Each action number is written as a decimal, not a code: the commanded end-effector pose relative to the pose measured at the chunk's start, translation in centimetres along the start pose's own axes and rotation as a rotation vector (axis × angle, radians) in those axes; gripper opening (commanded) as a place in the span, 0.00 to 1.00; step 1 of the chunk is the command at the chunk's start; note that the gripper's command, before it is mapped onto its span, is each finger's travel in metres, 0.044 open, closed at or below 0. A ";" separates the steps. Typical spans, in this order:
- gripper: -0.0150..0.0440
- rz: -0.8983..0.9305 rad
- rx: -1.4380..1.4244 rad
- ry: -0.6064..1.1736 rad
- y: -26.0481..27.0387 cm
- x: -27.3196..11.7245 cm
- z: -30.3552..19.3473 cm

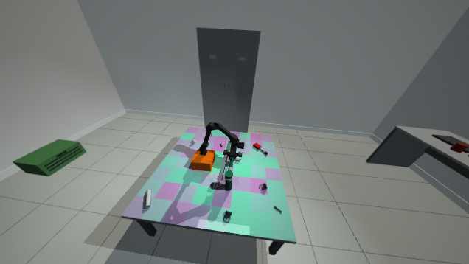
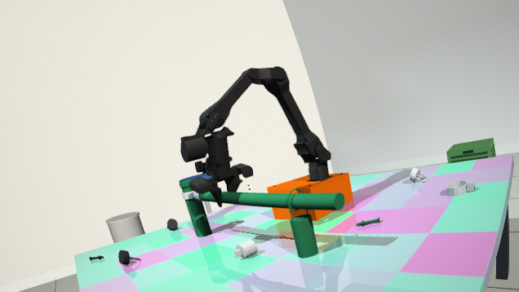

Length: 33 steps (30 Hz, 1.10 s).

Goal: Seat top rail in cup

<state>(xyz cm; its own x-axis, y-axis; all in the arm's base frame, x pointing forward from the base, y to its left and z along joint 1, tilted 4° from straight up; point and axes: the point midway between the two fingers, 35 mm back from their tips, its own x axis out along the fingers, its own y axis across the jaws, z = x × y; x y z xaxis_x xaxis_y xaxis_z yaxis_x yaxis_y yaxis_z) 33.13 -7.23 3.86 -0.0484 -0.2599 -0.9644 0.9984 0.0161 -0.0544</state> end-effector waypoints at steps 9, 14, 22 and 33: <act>0.25 0.000 0.000 -0.006 0.0 -0.2 0.1; 0.25 0.000 0.000 -0.009 0.0 -0.2 0.2; 0.25 0.001 -0.001 -0.013 0.0 -0.3 0.3; 0.25 0.001 -0.001 -0.014 0.1 -0.4 0.4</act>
<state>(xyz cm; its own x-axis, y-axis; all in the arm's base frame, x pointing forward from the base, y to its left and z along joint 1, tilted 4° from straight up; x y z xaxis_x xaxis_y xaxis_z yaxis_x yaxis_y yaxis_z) 33.09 -7.24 4.00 -0.0524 -0.2610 -0.9639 0.9982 0.0147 -0.0583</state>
